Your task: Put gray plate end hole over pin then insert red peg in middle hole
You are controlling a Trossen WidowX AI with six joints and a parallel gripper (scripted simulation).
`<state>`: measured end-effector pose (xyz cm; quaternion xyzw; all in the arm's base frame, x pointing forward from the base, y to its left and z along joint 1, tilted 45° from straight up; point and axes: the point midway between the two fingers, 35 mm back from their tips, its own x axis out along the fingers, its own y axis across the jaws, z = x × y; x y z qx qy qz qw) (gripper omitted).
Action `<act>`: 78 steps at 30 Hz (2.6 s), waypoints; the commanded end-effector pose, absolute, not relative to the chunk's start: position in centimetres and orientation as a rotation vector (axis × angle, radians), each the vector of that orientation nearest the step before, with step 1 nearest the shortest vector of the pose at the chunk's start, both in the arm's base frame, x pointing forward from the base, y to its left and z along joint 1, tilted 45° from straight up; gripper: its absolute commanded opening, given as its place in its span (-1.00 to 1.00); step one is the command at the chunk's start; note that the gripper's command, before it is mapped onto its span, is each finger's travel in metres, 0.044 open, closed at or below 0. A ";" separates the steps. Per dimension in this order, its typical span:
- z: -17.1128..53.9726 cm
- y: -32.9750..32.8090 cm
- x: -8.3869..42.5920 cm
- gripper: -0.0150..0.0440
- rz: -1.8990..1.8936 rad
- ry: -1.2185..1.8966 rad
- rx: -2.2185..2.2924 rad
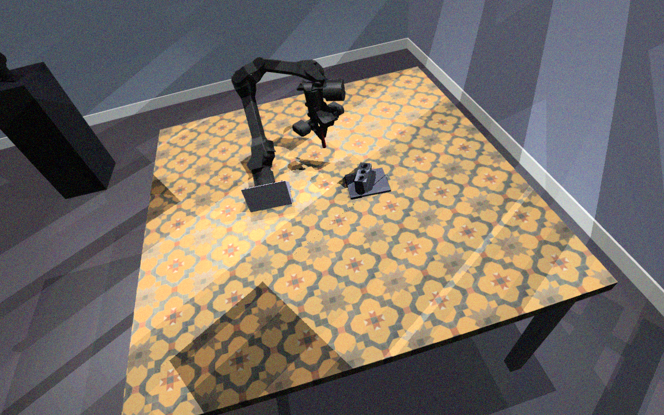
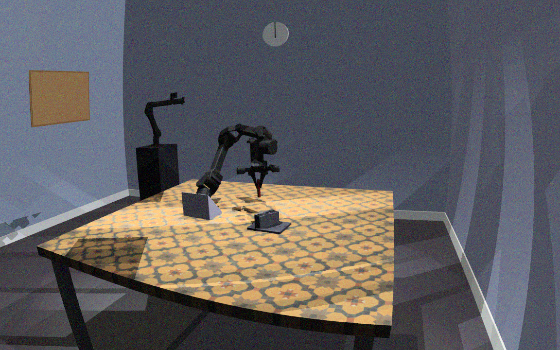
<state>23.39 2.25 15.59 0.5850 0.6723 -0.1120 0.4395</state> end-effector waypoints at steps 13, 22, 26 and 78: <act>14.1 -0.5 26.7 -0.49 -0.268 1.669 1.431; 12.8 -2.3 28.3 -0.49 -0.265 1.669 1.419; 12.2 -3.1 29.1 -0.49 -0.262 1.671 1.415; 4.9 -9.9 34.1 -0.49 -0.221 1.691 1.391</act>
